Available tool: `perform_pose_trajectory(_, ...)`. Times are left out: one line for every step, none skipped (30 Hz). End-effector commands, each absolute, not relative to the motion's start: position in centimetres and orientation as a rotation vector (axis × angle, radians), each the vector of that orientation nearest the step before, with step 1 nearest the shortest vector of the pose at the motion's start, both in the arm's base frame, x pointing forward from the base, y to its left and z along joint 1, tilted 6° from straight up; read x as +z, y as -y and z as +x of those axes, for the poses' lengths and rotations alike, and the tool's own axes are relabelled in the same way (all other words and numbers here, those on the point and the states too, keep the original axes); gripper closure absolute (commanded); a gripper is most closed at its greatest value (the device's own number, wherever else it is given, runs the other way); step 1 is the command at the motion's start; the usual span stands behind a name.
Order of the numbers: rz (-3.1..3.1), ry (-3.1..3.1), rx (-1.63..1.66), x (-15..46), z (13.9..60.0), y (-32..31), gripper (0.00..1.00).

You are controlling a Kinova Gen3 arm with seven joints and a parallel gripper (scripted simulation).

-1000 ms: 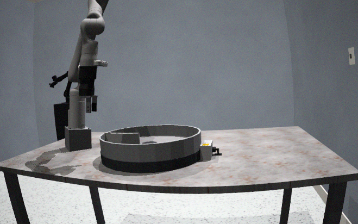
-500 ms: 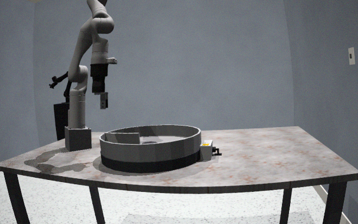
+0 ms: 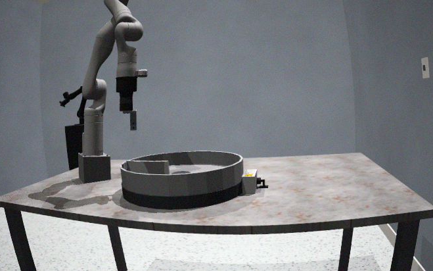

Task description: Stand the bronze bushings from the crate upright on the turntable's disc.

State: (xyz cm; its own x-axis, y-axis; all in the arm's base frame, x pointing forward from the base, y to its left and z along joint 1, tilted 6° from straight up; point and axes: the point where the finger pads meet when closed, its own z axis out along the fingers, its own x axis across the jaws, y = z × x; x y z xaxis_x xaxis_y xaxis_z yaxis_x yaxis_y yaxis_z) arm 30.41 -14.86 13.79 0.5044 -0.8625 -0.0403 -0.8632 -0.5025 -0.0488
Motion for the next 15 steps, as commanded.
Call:
perform_pose_trajectory(-2.671, -1.530, 0.010, 13.9, 30.5, 14.8, 0.00)
perform_pose_trajectory(-2.671, -1.530, 0.010, 13.9, 30.5, 14.8, 0.00)
perform_pose_trajectory(-2.712, -1.440, -0.002, 14.2, 30.8, 13.3, 0.00)
perform_pose_trajectory(-2.712, -1.440, -0.002, 14.2, 30.8, 13.3, 0.00)
perform_pose_trajectory(-2.712, -1.440, -0.002, 14.2, 30.8, 13.3, 0.00)
perform_pose_trajectory(-2.712, -1.440, -0.002, 14.2, 30.8, 13.3, 0.00)
perform_pose_trajectory(-2.712, -1.440, -0.002, 14.2, 30.8, 13.3, 0.00)
perform_pose_trajectory(-2.712, -1.440, -0.002, 14.2, 30.8, 13.3, 0.00)
perform_pose_trajectory(-2.712, -1.440, -0.002, 14.2, 30.8, 13.3, 0.00)
perform_pose_trajectory(-2.747, -1.359, -0.012, 14.4, 31.0, 11.9, 0.00)
perform_pose_trajectory(-2.747, -1.359, -0.012, 14.4, 31.0, 11.9, 0.00)
perform_pose_trajectory(-2.747, -1.359, -0.012, 14.4, 31.0, 11.9, 0.00)
perform_pose_trajectory(-2.747, -1.359, -0.012, 14.4, 31.0, 11.9, 0.00)
perform_pose_trajectory(-2.747, -1.359, -0.012, 14.4, 31.0, 11.9, 0.00)
perform_pose_trajectory(-2.747, -1.359, -0.012, 14.4, 31.0, 11.9, 0.00)
